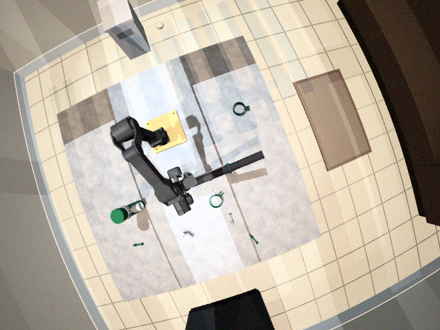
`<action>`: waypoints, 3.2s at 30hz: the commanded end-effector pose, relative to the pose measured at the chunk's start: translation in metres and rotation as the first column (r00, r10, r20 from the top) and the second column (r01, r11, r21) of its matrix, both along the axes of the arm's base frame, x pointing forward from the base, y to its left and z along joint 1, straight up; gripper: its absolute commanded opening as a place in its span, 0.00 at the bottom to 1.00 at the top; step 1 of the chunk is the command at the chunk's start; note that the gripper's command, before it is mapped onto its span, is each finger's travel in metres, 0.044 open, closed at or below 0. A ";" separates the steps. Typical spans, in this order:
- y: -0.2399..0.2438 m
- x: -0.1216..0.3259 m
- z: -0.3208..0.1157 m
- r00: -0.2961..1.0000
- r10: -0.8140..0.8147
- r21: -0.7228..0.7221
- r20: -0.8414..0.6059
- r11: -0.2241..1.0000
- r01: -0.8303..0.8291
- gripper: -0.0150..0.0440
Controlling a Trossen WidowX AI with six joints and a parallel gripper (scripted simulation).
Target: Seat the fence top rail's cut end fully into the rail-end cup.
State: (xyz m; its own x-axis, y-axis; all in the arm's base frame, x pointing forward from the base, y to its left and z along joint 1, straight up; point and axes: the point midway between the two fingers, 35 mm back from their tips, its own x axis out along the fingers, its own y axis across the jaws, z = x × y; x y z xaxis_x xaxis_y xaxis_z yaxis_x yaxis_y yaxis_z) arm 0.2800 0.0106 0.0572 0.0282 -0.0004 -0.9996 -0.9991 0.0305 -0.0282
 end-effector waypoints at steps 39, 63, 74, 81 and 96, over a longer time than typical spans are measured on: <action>-0.003 0.001 0.000 1.000 0.007 -0.019 -0.007 1.000 -0.007 0.25; -0.048 0.005 0.083 1.000 0.019 -0.340 -0.022 0.940 -0.026 0.25; -0.045 0.004 0.076 0.999 0.016 -0.323 -0.036 0.946 -0.027 0.25; -0.046 0.005 0.078 0.999 0.016 -0.323 -0.036 0.946 -0.027 0.25; -0.051 0.008 0.088 0.999 0.016 -0.324 -0.036 0.946 -0.027 0.25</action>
